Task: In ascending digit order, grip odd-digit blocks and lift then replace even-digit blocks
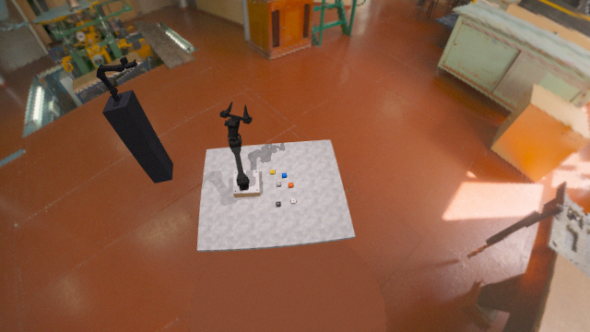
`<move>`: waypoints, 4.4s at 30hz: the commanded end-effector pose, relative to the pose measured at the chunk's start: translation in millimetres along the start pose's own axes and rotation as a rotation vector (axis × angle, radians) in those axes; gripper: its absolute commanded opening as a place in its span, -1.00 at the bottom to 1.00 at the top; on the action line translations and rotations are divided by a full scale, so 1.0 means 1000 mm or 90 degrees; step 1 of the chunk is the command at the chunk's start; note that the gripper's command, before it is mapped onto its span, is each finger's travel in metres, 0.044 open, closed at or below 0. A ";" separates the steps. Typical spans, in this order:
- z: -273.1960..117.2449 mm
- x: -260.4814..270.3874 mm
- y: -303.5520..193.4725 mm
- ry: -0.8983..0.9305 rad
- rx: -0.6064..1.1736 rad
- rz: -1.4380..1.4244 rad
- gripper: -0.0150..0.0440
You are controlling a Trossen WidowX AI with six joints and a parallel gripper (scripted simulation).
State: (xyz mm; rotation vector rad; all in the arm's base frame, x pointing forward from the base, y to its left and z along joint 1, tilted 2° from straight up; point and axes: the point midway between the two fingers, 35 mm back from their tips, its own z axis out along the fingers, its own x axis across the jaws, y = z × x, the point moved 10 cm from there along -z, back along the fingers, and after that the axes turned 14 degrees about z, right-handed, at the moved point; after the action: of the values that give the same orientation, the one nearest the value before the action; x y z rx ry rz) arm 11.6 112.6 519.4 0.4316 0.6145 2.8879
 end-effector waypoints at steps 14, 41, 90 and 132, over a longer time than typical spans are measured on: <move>-0.049 -0.050 0.159 -0.164 -0.426 -0.140 0.86; -0.219 -0.270 0.208 -1.268 -0.129 -0.237 0.86; -0.291 -0.337 0.080 -1.311 1.039 0.104 0.86; -0.209 -0.290 -0.133 -1.303 1.036 0.121 0.86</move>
State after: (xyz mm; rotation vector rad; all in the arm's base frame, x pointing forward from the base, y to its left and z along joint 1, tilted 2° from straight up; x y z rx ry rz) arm 247.6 61.0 212.4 2.5601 1.7397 0.0790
